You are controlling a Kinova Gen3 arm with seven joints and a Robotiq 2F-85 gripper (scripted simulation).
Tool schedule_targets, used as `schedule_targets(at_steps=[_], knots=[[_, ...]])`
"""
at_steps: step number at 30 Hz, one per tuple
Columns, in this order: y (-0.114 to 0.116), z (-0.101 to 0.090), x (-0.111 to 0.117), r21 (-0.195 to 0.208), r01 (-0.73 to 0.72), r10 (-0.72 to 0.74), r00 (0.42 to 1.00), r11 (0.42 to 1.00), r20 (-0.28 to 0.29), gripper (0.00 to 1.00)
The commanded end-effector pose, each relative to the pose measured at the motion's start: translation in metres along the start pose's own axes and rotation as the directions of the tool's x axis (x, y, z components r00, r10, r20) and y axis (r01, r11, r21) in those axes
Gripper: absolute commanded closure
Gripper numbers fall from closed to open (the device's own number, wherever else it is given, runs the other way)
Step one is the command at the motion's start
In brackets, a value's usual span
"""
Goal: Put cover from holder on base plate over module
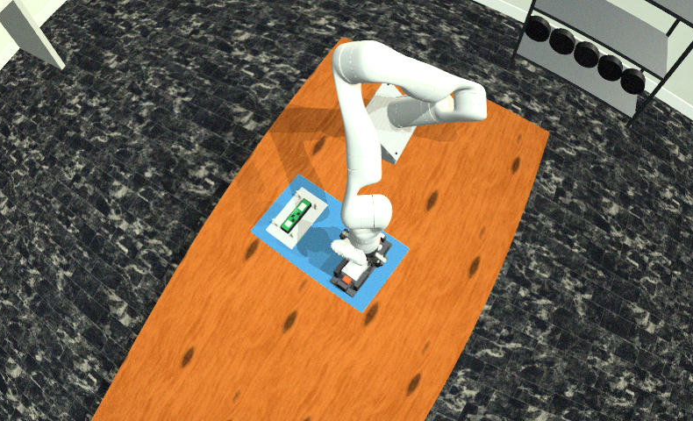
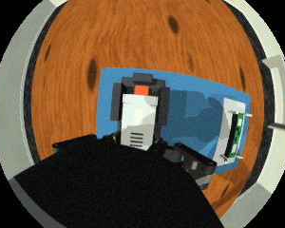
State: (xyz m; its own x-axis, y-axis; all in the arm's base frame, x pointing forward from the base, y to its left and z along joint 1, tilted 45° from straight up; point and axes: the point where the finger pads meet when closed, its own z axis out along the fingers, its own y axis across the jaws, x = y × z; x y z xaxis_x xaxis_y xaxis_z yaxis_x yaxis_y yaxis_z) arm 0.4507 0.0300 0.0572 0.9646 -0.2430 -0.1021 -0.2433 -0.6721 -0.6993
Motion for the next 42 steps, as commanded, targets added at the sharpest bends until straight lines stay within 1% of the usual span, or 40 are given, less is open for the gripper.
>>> schedule_targets(at_steps=[1, 4, 5, 14, 42], knots=[[0.000, -0.006, 0.004, 0.001, -0.002, 0.002, 1.000, 1.000, -0.014, 1.00], [0.000, -0.006, 0.004, 0.001, -0.002, 0.002, 1.000, 1.000, -0.014, 1.00], [0.000, -0.006, 0.001, 0.000, -0.001, 0.001, 1.000, 1.000, -0.005, 1.00], [0.000, -0.033, 0.001, 0.000, -0.001, 0.001, 1.000, 1.000, -0.005, 1.00], [0.000, -0.032, 0.000, 0.000, 0.000, 0.000, 1.000, 1.000, -0.004, 1.00]])
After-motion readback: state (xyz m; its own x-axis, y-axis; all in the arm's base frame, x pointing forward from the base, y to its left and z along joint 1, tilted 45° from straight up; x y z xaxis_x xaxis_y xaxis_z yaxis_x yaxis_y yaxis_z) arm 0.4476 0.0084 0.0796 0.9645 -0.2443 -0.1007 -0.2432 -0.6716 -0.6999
